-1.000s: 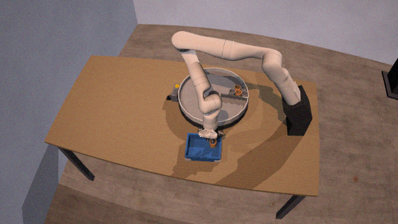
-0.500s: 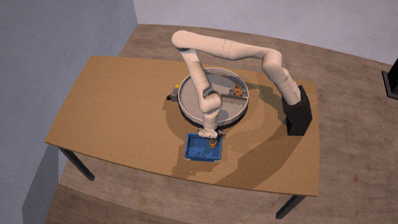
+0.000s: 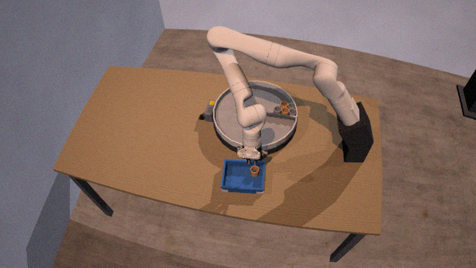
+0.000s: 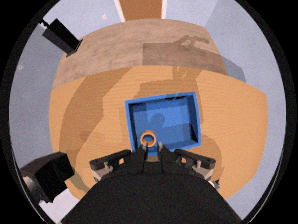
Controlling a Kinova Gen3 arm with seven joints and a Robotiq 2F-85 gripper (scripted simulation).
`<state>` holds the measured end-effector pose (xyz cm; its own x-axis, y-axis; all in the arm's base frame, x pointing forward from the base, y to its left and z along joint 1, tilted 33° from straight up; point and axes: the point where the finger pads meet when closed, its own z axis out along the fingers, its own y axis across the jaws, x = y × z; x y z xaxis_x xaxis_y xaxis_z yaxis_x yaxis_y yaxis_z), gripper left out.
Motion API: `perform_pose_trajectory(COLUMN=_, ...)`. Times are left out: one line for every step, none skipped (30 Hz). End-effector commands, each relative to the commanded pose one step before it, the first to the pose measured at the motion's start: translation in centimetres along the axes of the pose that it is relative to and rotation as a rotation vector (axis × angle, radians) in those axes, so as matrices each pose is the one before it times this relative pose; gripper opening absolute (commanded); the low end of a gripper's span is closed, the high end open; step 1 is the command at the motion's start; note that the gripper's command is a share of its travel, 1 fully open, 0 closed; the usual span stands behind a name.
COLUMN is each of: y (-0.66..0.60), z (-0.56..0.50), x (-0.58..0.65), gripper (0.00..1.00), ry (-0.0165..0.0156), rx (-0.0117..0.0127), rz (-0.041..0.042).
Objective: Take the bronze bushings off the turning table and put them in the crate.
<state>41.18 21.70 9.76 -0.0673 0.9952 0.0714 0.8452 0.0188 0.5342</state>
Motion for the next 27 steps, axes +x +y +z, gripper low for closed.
perform_pose_trajectory(y=0.225, z=-0.121, x=-0.104, gripper=0.19, ry=-0.00144, rx=-0.00522, rz=0.0013)
perform_pose_trajectory(y=0.0, z=0.0, x=0.0, gripper=0.19, ry=0.0, rx=0.0, rz=0.0)
perform_pose_trajectory(y=0.0, z=0.0, x=0.0, gripper=0.19, ry=0.0, rx=0.0, rz=0.0)
perform_pose_trajectory(y=0.0, z=0.0, x=0.0, gripper=0.19, ry=0.0, rx=0.0, rz=0.0)
perform_pose_trajectory(y=-0.053, z=-0.955, x=0.042, gripper=0.19, ry=0.00059, rx=0.00105, rz=-0.00061)
perform_pose_trajectory(y=0.0, z=-0.974, x=0.0, gripper=0.19, ry=-0.00002, rx=-0.00004, rz=0.00002)
perform_pose_trajectory(y=0.0, z=-0.974, x=0.0, gripper=0.19, ry=-0.00002, rx=-0.00004, rz=0.00002)
perform_pose_trajectory(y=0.0, z=-0.974, x=0.0, gripper=0.19, ry=-0.00002, rx=-0.00004, rz=0.00002)
perform_pose_trajectory(y=0.0, z=-0.974, x=0.0, gripper=0.19, ry=-0.00002, rx=-0.00004, rz=0.00002)
perform_pose_trajectory(y=0.0, z=0.0, x=0.0, gripper=0.19, ry=0.0, rx=0.0, rz=0.0)
perform_pose_trajectory(y=0.0, z=0.0, x=0.0, gripper=0.19, ry=0.0, rx=0.0, rz=0.0)
perform_pose_trajectory(y=0.0, z=0.0, x=0.0, gripper=0.19, ry=0.0, rx=0.0, rz=0.0)
perform_pose_trajectory(y=0.0, z=0.0, x=0.0, gripper=0.19, ry=0.0, rx=0.0, rz=0.0)
perform_pose_trajectory(y=0.0, z=0.0, x=0.0, gripper=0.19, ry=0.0, rx=0.0, rz=0.0)
perform_pose_trajectory(y=0.0, z=0.0, x=0.0, gripper=0.19, ry=0.0, rx=0.0, rz=0.0)
perform_pose_trajectory(y=0.0, z=0.0, x=0.0, gripper=0.19, ry=0.0, rx=0.0, rz=0.0)
perform_pose_trajectory(y=0.0, z=0.0, x=0.0, gripper=0.19, ry=0.0, rx=0.0, rz=0.0)
perform_pose_trajectory(y=0.0, z=0.0, x=0.0, gripper=0.19, ry=0.0, rx=0.0, rz=0.0)
perform_pose_trajectory(y=0.0, z=0.0, x=0.0, gripper=0.19, ry=0.0, rx=0.0, rz=0.0)
perform_pose_trajectory(y=0.0, z=0.0, x=0.0, gripper=0.19, ry=0.0, rx=0.0, rz=0.0)
perform_pose_trajectory(y=0.0, z=0.0, x=0.0, gripper=0.19, ry=0.0, rx=0.0, rz=0.0)
perform_pose_trajectory(y=-0.056, z=0.016, x=0.054, gripper=0.19, ry=0.00085, rx=0.00115, rz=-0.00089)
perform_pose_trajectory(y=0.0, z=0.0, x=0.0, gripper=0.19, ry=0.0, rx=0.0, rz=0.0)
perform_pose_trajectory(y=0.0, z=0.0, x=0.0, gripper=0.19, ry=0.0, rx=0.0, rz=0.0)
perform_pose_trajectory(y=0.0, z=0.0, x=0.0, gripper=0.19, ry=0.0, rx=0.0, rz=0.0)
perform_pose_trajectory(y=0.0, z=0.0, x=0.0, gripper=0.19, ry=0.0, rx=0.0, rz=0.0)
perform_pose_trajectory(y=0.0, z=0.0, x=0.0, gripper=0.19, ry=0.0, rx=0.0, rz=0.0)
